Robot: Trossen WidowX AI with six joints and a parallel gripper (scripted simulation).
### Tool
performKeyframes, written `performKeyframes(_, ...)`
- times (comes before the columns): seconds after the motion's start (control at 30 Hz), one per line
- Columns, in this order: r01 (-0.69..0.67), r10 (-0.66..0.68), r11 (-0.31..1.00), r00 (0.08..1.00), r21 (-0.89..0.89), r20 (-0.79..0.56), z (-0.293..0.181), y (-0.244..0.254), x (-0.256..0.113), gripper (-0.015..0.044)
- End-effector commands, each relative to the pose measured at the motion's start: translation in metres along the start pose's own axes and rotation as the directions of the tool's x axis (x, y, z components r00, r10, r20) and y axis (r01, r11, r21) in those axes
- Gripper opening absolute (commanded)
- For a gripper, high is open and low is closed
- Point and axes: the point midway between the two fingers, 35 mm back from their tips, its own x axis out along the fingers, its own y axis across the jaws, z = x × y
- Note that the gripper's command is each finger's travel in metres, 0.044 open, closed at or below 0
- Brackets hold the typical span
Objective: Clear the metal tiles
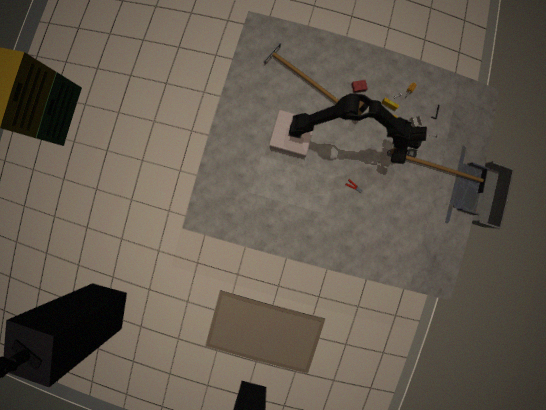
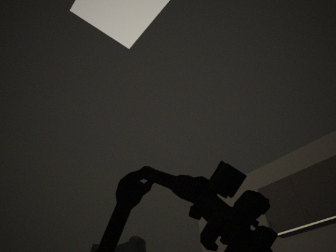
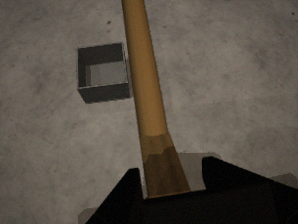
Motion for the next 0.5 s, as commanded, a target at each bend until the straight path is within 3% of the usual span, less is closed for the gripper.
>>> performKeyframes(0.0, 0.001, -0.001, 1.0, 1.0, 0.001, 0.007, -0.001, 0.0, -0.006, 0.0)
performKeyframes(0.47, 0.001, -0.001, 1.0, 1.0, 0.001, 0.007, -0.012, 0.002, -0.02, 0.0)
